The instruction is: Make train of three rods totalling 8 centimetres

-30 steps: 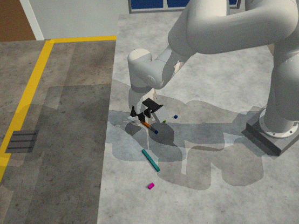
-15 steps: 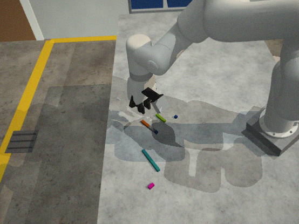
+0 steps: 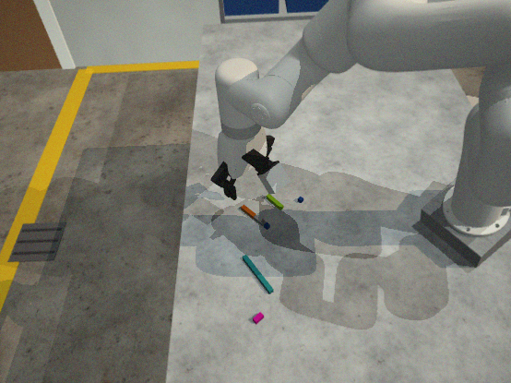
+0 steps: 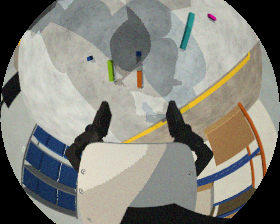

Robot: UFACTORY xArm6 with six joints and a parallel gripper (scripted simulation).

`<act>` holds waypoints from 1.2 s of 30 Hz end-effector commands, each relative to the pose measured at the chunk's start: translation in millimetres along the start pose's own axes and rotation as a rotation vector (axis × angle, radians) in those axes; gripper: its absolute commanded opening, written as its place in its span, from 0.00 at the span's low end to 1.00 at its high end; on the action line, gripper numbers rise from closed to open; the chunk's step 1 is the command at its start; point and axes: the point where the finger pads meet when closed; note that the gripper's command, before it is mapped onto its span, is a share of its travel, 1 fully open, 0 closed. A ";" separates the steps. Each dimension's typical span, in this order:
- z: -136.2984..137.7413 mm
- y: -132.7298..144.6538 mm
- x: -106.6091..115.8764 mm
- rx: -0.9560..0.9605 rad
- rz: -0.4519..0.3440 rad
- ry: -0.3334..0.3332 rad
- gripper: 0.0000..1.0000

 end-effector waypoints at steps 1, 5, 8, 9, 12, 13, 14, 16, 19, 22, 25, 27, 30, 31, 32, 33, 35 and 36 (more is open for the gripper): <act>0.7 1.3 1.4 0.000 -0.004 0.002 1.00; 0.7 1.3 1.4 0.000 -0.004 0.002 1.00; 0.7 1.3 1.6 0.000 -0.004 0.002 1.00; 0.7 1.3 2.2 0.000 -0.004 0.002 1.00; 0.7 1.3 6.6 0.000 -0.004 0.002 1.00; 0.7 1.3 9.2 0.000 -0.004 0.002 1.00; 0.7 1.3 12.3 0.000 -0.004 0.002 1.00; 0.7 1.2 20.1 0.000 -0.004 0.002 1.00; 0.7 1.2 24.7 0.000 -0.004 0.002 1.00; 0.7 1.2 40.0 0.000 -0.004 0.002 1.00; 0.6 1.1 56.1 0.000 -0.004 0.002 1.00; 0.6 1.1 65.9 0.000 -0.004 0.002 1.00; 0.6 1.0 77.8 0.000 -0.004 0.002 1.00; 0.6 1.0 80.8 0.000 -0.004 0.002 1.00; 0.6 1.0 83.3 0.000 -0.004 0.002 1.00; 0.6 1.0 85.2 0.000 -0.004 0.002 1.00; 0.6 1.0 86.5 0.000 -0.004 0.002 1.00; 0.6 1.0 86.5 0.000 -0.004 0.002 1.00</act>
Point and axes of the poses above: the point where the finger pads meet when closed, its own x axis back along the fingers, its own z axis across the jaws, y = z × x, and after that the axes turned 7 degrees about x, right-handed
